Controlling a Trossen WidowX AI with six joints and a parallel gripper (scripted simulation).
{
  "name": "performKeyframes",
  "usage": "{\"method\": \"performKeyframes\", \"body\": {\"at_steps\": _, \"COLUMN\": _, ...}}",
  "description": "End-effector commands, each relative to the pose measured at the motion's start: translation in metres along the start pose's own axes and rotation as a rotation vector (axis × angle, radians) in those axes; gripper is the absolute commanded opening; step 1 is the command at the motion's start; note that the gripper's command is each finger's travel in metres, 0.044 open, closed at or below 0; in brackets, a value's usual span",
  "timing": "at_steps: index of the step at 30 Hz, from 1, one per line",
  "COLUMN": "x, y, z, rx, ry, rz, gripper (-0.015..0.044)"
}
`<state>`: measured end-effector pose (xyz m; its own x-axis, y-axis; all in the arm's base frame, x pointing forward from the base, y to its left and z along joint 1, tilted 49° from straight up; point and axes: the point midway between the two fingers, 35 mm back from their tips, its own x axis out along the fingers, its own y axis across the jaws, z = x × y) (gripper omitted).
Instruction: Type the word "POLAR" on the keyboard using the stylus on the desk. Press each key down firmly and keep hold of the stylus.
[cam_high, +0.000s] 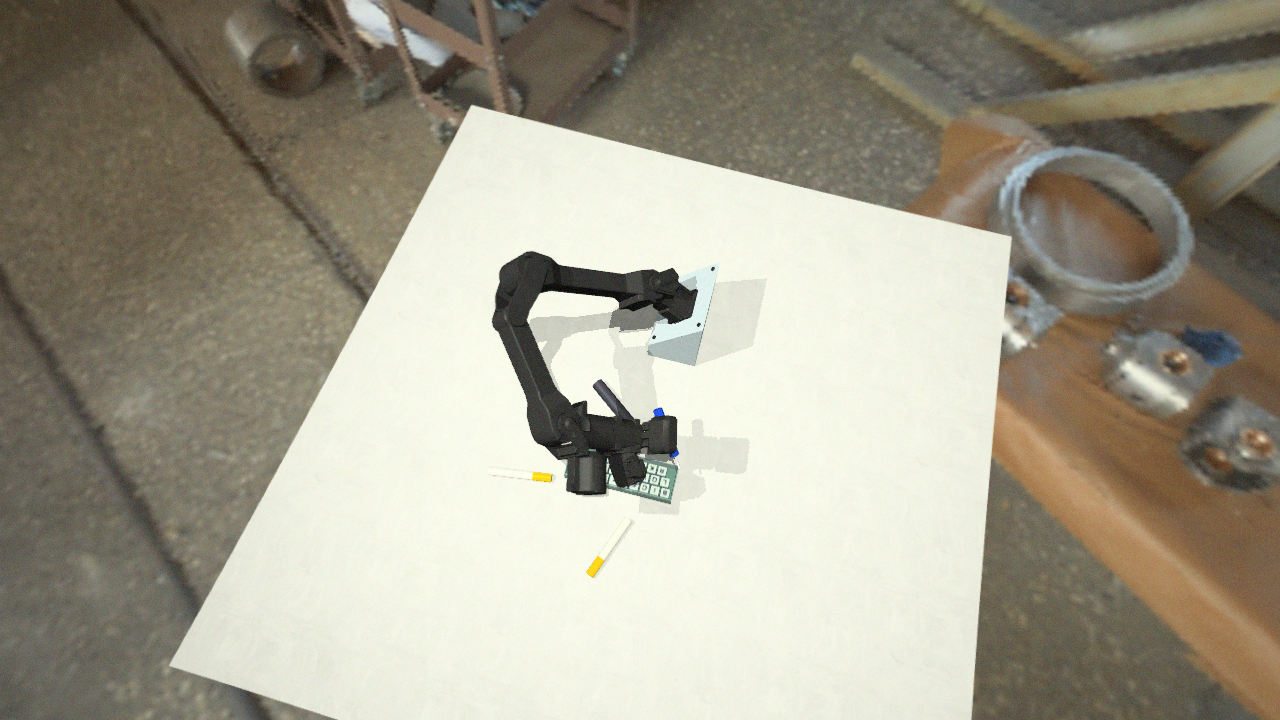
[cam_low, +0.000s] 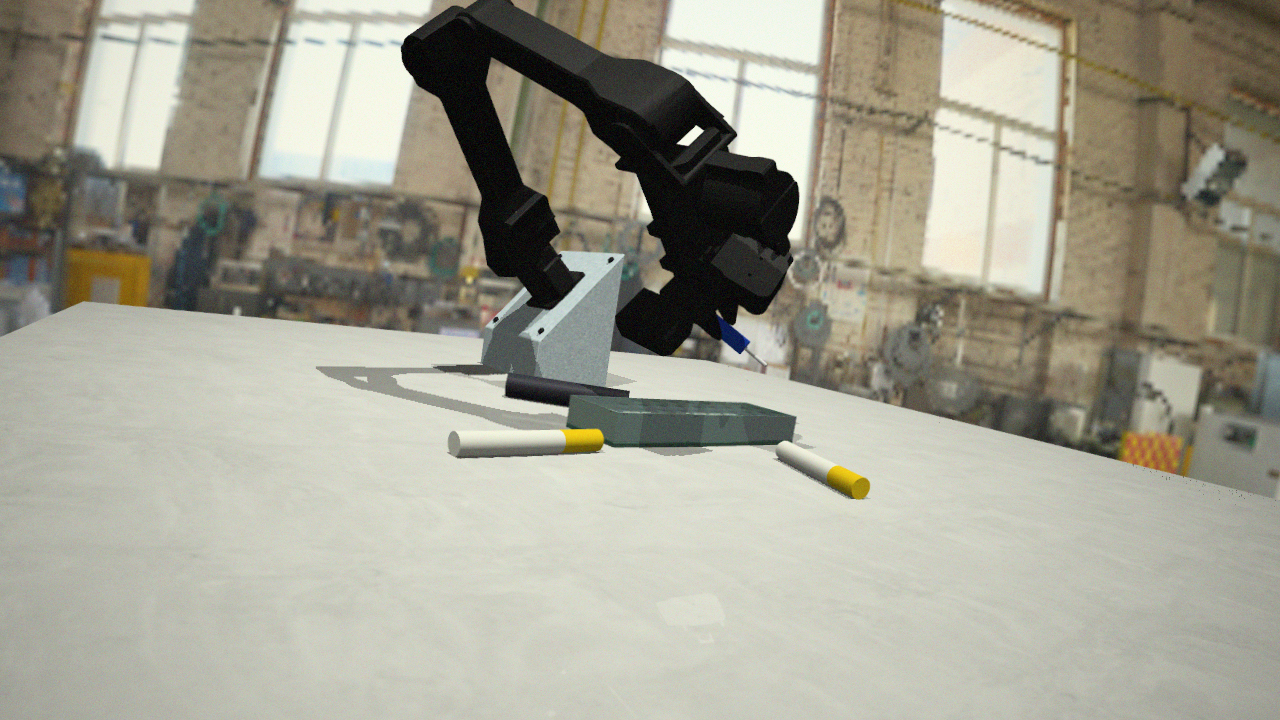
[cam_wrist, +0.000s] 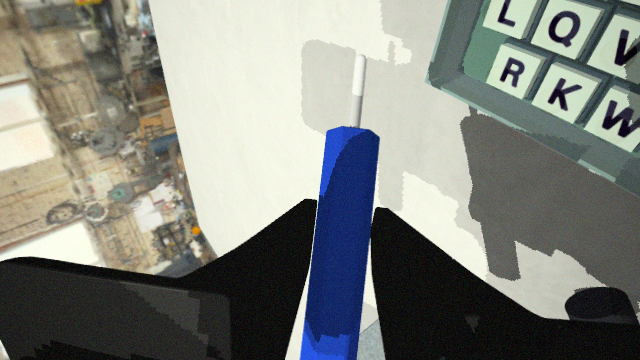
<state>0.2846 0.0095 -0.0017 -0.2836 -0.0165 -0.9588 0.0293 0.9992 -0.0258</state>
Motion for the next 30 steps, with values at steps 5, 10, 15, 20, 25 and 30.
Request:
{"method": "performKeyframes", "body": {"at_steps": 5, "x": -0.024, "y": -0.008, "z": 0.008, "rx": 0.330, "ry": -0.055, "rz": 0.070, "gripper": 0.0000}}
{"method": "performKeyframes", "body": {"at_steps": 10, "x": -0.036, "y": -0.014, "z": 0.011, "rx": 0.533, "ry": -0.073, "rz": 0.115, "gripper": 0.0000}}
{"method": "performKeyframes", "body": {"at_steps": 15, "x": -0.048, "y": -0.020, "z": 0.013, "rx": 0.735, "ry": -0.084, "rz": 0.163, "gripper": 0.0000}}
{"method": "performKeyframes", "body": {"at_steps": 20, "x": -0.060, "y": -0.027, "z": 0.015, "rx": 0.936, "ry": -0.090, "rz": 0.215, "gripper": 0.0000}}
{"method": "performKeyframes", "body": {"at_steps": 25, "x": -0.073, "y": -0.034, "z": 0.017, "rx": 1.135, "ry": -0.089, "rz": 0.271, "gripper": 0.0000}}
{"method": "performKeyframes", "body": {"at_steps": 30, "x": -0.085, "y": -0.041, "z": 0.017, "rx": 1.320, "ry": -0.081, "rz": 0.326, "gripper": 0.0000}}
